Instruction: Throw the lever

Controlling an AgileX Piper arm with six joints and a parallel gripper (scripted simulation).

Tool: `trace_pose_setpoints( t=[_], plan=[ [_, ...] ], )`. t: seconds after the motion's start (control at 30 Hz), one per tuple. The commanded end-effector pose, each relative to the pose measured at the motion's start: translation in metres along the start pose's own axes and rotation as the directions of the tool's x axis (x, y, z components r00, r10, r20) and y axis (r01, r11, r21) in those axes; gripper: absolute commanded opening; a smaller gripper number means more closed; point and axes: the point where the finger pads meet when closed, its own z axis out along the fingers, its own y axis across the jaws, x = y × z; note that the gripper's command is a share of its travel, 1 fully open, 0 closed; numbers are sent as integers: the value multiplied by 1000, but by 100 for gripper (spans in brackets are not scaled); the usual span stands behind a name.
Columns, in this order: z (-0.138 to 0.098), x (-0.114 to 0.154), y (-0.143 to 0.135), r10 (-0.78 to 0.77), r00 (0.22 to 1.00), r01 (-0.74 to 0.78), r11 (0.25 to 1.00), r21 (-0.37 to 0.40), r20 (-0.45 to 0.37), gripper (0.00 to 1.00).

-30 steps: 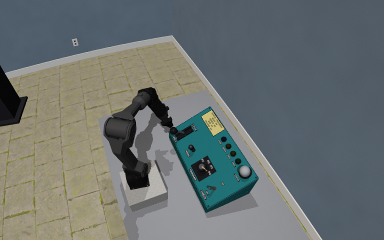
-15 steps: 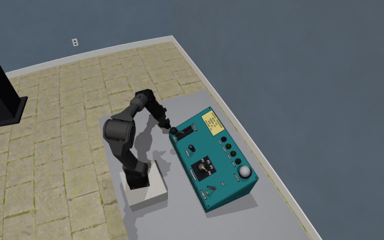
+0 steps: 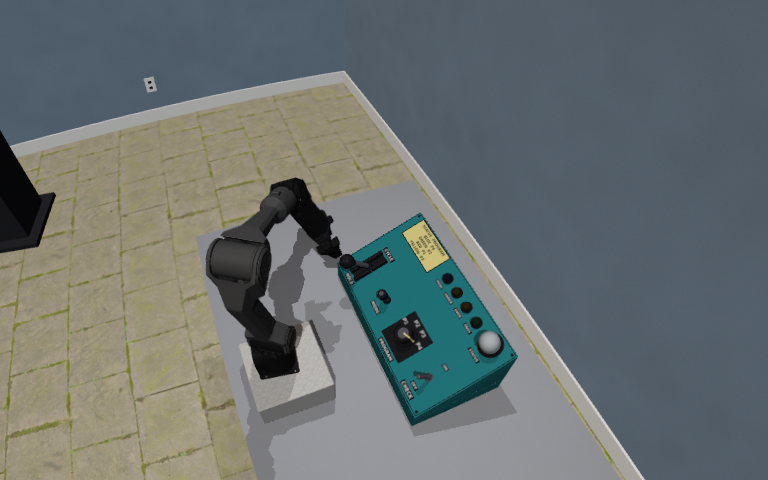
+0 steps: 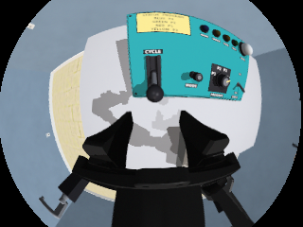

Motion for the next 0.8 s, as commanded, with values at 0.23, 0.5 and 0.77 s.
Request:
trace_pose_setpoints(
  t=[0.23,0.5,0.77],
  plan=[
    [0,0,0,0,1000,0,1000,-2,2,94],
    [1,0,0,0,1000,0,1000,-1,2,94],
    [8,0,0,0,1000,0,1000,-1,2,94]
  ],
)
